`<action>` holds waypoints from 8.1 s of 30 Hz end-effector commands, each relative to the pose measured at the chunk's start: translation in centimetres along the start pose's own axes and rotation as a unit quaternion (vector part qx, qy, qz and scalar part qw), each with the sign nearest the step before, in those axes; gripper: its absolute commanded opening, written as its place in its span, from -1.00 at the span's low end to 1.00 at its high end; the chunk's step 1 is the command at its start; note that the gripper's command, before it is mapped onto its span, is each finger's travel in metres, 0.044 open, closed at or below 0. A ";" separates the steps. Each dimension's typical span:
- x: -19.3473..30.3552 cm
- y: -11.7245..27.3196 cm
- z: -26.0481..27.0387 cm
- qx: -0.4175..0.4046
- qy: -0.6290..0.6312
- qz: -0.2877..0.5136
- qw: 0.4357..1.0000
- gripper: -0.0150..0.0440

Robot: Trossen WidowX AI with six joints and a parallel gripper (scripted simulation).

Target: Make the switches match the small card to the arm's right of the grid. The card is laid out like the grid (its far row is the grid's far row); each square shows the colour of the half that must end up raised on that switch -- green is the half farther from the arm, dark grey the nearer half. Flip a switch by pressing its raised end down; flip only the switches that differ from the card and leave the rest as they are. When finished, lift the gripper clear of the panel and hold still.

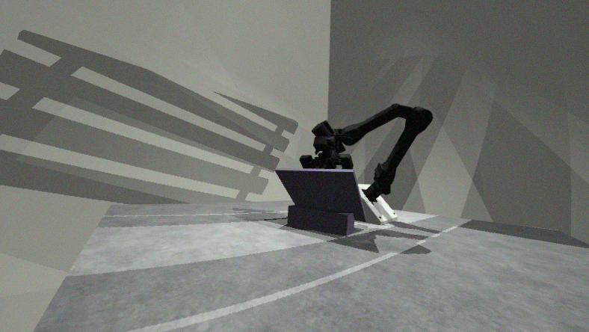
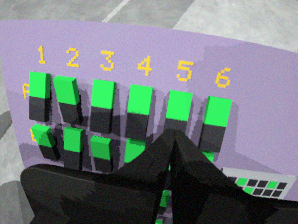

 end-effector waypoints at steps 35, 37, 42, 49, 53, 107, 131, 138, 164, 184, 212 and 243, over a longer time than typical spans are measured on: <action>0.1 -0.4 0.0 0.002 -0.003 0.001 1.000 -0.49; 0.1 -0.4 0.0 0.002 -0.003 0.001 1.000 -0.49; 0.1 -0.5 0.0 0.002 -0.003 0.001 1.000 -0.49; 0.1 -0.6 0.0 0.002 -0.003 0.001 1.000 -0.49; 0.1 -0.6 0.0 0.002 -0.003 0.001 1.000 -0.49; 1.5 1.0 9.8 0.000 -0.006 0.028 1.000 -0.49; 1.6 -0.1 9.7 0.000 -0.005 0.028 1.000 -0.49; 1.6 -0.1 9.7 0.000 -0.005 0.028 1.000 -0.49; 1.6 -0.5 9.7 0.000 -0.005 0.028 1.000 -0.49; 1.7 4.5 9.3 0.004 -0.005 0.025 1.000 -0.49; 5.5 2.5 9.8 0.001 -0.006 0.028 1.000 -0.49; 5.6 0.1 9.9 0.000 -0.006 0.028 1.000 -0.49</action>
Point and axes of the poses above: the point midway between the two fingers, 35 mm back from their tips, its own y axis back along the fingers, its own z axis across the jaws, x = y × z, the point moved 4 cm from there along y, back along the fingers, and after that the axes turned 1 degree about y, right-handed, at the moved point
